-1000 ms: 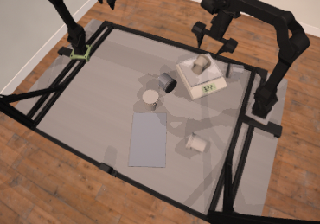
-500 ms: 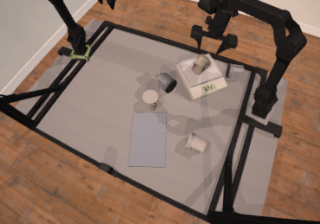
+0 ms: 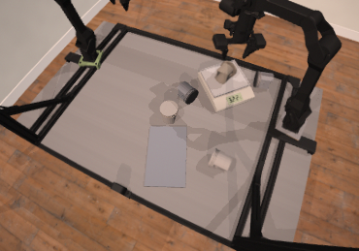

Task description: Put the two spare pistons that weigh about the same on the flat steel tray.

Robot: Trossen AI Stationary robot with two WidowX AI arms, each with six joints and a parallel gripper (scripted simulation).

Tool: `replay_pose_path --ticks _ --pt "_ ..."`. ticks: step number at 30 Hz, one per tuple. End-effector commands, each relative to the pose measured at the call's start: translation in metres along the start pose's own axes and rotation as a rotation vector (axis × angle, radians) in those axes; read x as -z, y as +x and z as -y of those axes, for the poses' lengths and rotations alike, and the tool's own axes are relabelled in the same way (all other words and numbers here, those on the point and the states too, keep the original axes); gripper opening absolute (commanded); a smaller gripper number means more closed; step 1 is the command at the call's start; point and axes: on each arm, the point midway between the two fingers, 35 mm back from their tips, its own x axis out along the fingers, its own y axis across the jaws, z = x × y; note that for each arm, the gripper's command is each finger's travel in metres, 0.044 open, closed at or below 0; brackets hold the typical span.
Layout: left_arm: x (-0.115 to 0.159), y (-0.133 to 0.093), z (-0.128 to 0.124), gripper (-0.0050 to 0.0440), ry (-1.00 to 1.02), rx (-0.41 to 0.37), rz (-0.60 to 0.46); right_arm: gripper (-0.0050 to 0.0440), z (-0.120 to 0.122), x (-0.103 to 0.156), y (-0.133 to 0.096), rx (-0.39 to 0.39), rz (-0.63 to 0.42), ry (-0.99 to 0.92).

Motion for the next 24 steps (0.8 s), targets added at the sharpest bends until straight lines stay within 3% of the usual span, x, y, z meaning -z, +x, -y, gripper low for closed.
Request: replay_pose_path --ticks 1,24 --pt "0.0002 0.0001 0.0004 0.044 0.002 0.003 -0.001 0.0378 -0.0012 -0.0013 0.0016 0.026 0.0 -0.111" --pt "0.0002 0.0001 0.0004 0.044 0.002 0.003 -0.001 0.0378 -0.0012 -0.0013 0.0016 0.12 0.024 -0.663"
